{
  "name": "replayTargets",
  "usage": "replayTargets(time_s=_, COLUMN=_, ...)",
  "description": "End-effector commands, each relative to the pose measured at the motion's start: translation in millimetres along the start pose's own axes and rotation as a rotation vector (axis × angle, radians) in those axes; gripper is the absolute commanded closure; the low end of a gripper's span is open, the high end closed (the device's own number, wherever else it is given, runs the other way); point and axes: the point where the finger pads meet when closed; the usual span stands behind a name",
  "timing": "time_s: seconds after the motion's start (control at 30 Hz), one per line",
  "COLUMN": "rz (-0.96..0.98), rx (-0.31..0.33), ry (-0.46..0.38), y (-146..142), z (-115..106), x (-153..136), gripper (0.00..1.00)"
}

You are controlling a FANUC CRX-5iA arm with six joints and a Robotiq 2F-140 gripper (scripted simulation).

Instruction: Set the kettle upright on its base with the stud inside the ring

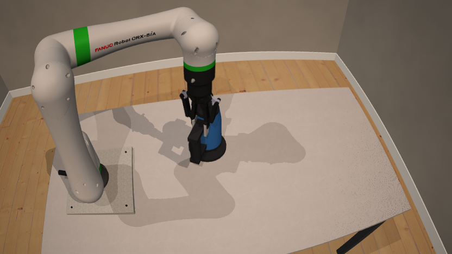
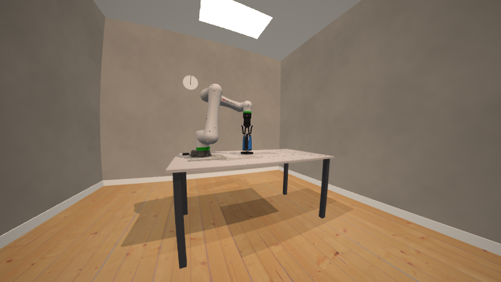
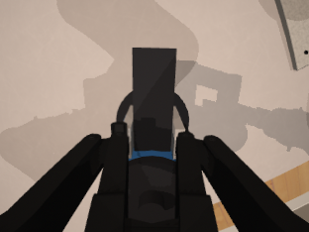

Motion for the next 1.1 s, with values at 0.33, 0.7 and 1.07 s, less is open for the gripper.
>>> replayTargets(time_s=0.33, rz=0.000, rx=0.000, ry=0.000, y=0, z=15, x=0, gripper=1.00)
replayTargets(time_s=0.7, rz=0.000, rx=0.000, ry=0.000, y=0, z=15, x=0, gripper=1.00)
replayTargets(time_s=1.07, rz=0.000, rx=0.000, ry=0.000, y=0, z=15, x=0, gripper=1.00)
Point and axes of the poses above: the point where the finger pads meet when closed, its own z axis out along the fingers, its own y axis across the jaws, x = y × z, and after that the axes turned 15 degrees about -z, right-handed
